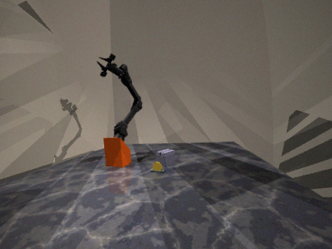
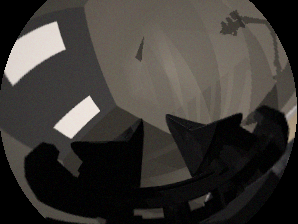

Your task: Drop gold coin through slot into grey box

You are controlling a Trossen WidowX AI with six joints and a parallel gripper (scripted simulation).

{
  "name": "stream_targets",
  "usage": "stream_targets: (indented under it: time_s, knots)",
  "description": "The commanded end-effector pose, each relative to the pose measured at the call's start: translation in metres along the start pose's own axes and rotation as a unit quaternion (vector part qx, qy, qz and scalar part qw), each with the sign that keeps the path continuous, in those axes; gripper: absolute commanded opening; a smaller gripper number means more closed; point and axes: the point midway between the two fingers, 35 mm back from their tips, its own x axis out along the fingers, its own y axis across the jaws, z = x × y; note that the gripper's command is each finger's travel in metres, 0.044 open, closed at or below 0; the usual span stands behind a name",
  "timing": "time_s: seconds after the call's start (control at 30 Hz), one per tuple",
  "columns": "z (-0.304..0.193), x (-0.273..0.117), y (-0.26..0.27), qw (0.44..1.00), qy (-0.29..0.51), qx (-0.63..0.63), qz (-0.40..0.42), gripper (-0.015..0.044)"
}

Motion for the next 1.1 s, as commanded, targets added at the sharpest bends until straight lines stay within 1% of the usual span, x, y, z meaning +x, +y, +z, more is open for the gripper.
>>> stream_targets:
  time_s: [0.0,0.2,0.37,0.67,0.8,1.0,1.07]
  knots:
    - [-0.065,0.011,0.021,0.994,0.089,-0.052,0.033,0.0161]
    - [-0.161,0.006,0.054,0.964,0.208,-0.136,0.092,0.0161]
    - [-0.238,-0.017,0.077,0.921,0.297,-0.203,0.149,0.0161]
    - [-0.352,-0.086,0.104,0.817,0.423,-0.3,0.251,0.0161]
    - [-0.405,-0.122,0.099,0.765,0.474,-0.346,0.265,0.0161]
    - [-0.461,-0.177,0.092,0.671,0.532,-0.404,0.322,0.0161]
    - [-0.482,-0.203,0.087,0.625,0.554,-0.425,0.349,0.0161]
